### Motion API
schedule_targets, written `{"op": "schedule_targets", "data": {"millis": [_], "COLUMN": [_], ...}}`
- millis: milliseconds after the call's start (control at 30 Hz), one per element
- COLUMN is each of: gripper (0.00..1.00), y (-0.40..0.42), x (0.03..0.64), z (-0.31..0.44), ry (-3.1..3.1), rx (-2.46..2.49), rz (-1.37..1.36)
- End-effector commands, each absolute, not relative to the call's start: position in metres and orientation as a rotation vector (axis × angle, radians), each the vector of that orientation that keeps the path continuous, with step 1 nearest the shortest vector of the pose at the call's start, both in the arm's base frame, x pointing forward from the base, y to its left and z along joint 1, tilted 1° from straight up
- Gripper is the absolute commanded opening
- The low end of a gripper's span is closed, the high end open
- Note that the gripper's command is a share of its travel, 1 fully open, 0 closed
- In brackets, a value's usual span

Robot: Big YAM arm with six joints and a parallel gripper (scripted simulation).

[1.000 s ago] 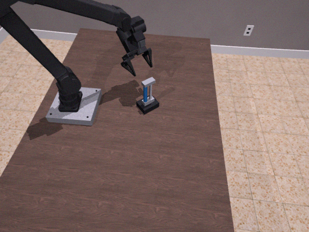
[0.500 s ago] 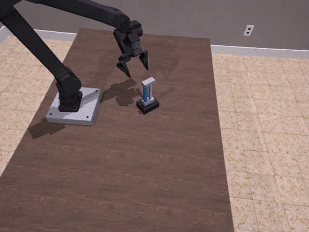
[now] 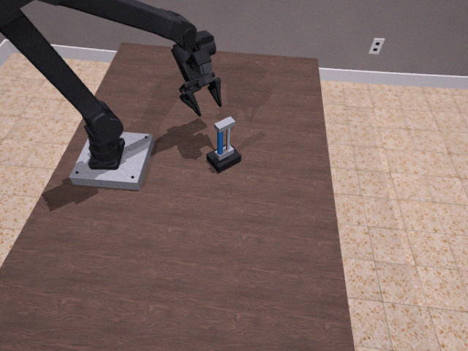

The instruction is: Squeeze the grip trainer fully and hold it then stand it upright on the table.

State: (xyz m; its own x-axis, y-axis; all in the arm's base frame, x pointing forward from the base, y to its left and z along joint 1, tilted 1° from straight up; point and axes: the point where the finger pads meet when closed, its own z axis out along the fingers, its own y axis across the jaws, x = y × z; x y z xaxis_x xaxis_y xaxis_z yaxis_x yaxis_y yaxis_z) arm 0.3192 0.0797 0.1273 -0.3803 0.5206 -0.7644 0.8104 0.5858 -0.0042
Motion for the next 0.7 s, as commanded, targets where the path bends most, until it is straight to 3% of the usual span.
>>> {"op": "schedule_targets", "data": {"millis": [0, 667], "gripper": [0.76, 0.76], "y": [0.0801, 0.0733], "x": [0.3224, 0.3235], "z": [0.1256, 0.1187], "ry": [2.06, 2.07], "rx": [1.068, 1.055], "rz": [-0.503, -0.514]}}
